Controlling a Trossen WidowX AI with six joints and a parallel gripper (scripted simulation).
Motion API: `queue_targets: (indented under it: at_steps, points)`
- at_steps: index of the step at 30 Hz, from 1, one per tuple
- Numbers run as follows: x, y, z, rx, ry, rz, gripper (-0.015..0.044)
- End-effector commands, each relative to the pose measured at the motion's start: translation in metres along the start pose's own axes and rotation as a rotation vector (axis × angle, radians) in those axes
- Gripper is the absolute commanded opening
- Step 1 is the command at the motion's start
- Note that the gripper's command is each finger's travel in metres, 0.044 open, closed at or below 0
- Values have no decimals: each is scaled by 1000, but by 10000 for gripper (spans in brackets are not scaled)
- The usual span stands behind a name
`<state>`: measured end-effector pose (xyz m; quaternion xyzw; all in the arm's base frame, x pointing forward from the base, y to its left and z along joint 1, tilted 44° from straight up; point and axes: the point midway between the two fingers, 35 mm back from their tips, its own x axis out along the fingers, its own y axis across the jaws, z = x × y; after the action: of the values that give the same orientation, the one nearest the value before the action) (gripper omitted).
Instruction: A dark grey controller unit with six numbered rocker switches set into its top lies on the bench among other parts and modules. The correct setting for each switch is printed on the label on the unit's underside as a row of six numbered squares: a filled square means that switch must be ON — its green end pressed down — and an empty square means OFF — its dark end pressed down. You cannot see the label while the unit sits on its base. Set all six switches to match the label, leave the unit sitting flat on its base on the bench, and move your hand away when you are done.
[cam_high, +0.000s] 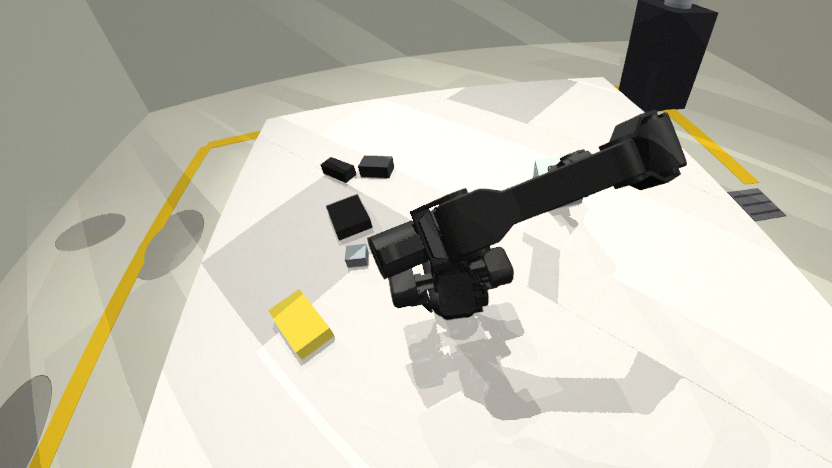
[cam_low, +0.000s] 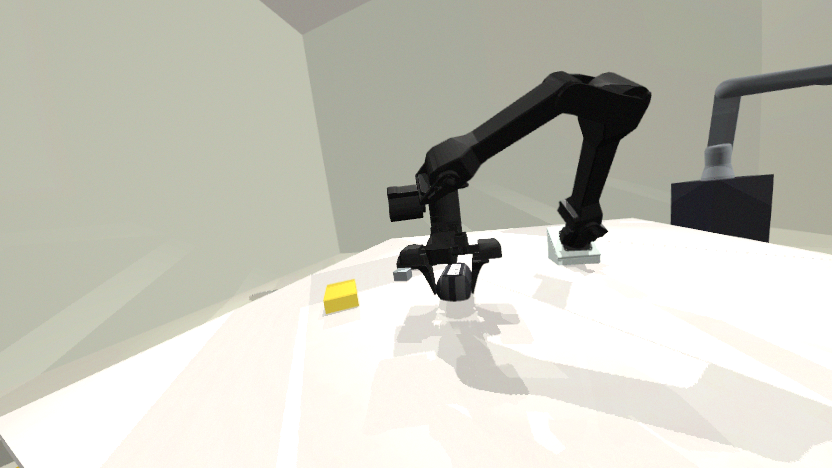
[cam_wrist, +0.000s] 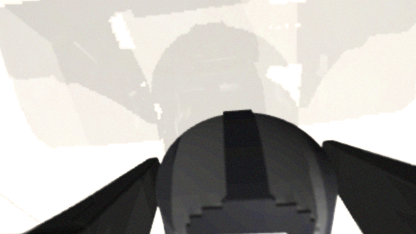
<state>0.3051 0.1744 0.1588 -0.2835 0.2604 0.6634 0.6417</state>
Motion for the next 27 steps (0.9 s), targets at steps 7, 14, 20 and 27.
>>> queue_targets:
  at_steps: [7, 14, 20, 27]
  points:
    - [8, 1, -3, 12, 12, 2, 338]
    - [9, 1, -2, 10, 9, 1, 338]
    - [8, 0, 1, 1, -1, 0, 390]
    - [8, 0, 1, 1, -1, 0, 440]
